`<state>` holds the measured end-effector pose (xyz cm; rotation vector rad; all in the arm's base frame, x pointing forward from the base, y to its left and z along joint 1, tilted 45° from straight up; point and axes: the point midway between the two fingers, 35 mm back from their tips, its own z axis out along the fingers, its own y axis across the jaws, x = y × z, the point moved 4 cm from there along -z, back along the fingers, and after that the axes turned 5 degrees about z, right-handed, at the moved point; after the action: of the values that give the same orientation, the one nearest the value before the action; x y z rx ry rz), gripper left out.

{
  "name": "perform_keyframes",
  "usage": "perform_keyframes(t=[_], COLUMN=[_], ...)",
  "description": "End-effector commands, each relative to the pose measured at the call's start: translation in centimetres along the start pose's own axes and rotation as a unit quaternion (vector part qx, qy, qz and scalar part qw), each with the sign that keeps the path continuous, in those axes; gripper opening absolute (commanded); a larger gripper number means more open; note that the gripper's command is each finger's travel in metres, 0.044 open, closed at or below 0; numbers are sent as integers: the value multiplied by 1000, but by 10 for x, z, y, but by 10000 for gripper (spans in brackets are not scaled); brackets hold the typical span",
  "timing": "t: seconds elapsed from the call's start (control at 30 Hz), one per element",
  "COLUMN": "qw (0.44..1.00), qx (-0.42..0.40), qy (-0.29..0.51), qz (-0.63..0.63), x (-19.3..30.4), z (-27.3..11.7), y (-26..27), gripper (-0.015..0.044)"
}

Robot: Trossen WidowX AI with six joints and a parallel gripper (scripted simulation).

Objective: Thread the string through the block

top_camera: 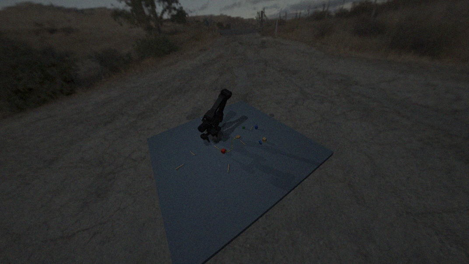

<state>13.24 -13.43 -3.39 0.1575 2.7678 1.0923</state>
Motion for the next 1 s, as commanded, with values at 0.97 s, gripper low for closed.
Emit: perform_keyframes(t=[0.97], qw=[1000], qx=[10], qy=[-8], qz=[-2], x=[-3], z=[-15], y=[-3], gripper=[440])
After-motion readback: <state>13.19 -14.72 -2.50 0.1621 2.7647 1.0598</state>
